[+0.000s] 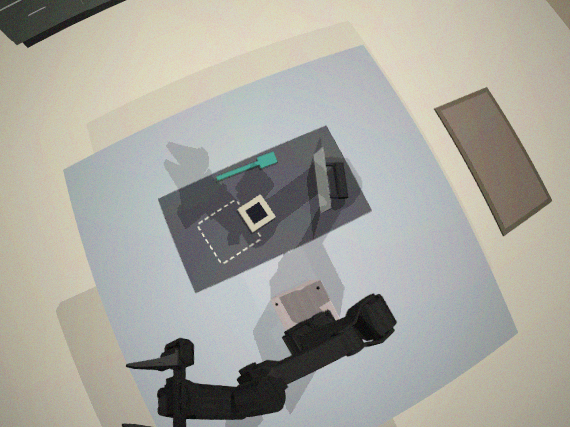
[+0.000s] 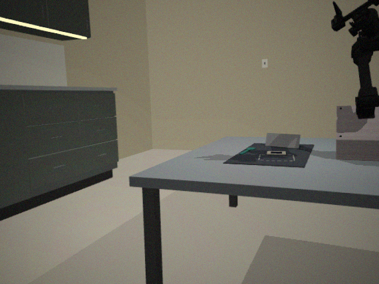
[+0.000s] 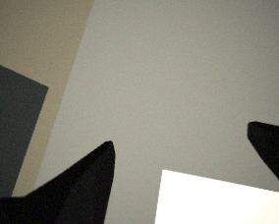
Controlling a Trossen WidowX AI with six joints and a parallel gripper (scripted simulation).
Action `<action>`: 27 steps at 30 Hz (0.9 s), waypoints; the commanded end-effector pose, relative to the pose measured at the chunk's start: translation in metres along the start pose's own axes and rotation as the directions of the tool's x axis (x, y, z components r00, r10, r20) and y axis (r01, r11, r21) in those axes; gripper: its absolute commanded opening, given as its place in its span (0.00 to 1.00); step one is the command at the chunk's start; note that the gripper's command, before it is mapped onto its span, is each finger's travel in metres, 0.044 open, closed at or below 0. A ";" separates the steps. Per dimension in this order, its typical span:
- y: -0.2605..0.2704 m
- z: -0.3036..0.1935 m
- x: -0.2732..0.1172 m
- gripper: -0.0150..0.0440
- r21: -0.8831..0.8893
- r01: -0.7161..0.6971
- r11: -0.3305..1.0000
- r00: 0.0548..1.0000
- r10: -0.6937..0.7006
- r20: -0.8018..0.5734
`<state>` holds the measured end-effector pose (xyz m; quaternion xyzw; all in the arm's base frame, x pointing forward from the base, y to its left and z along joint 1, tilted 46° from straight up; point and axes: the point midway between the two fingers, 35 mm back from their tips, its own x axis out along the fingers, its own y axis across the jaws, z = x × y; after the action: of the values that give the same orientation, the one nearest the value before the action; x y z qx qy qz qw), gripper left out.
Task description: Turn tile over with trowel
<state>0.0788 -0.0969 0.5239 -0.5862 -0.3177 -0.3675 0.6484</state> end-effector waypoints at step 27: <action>-0.013 0.103 0.009 0.42 -0.686 0.142 0.714 0.982 -0.015 0.188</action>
<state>0.0728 -0.0072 0.5464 -0.7831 -0.2468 -0.4295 0.3761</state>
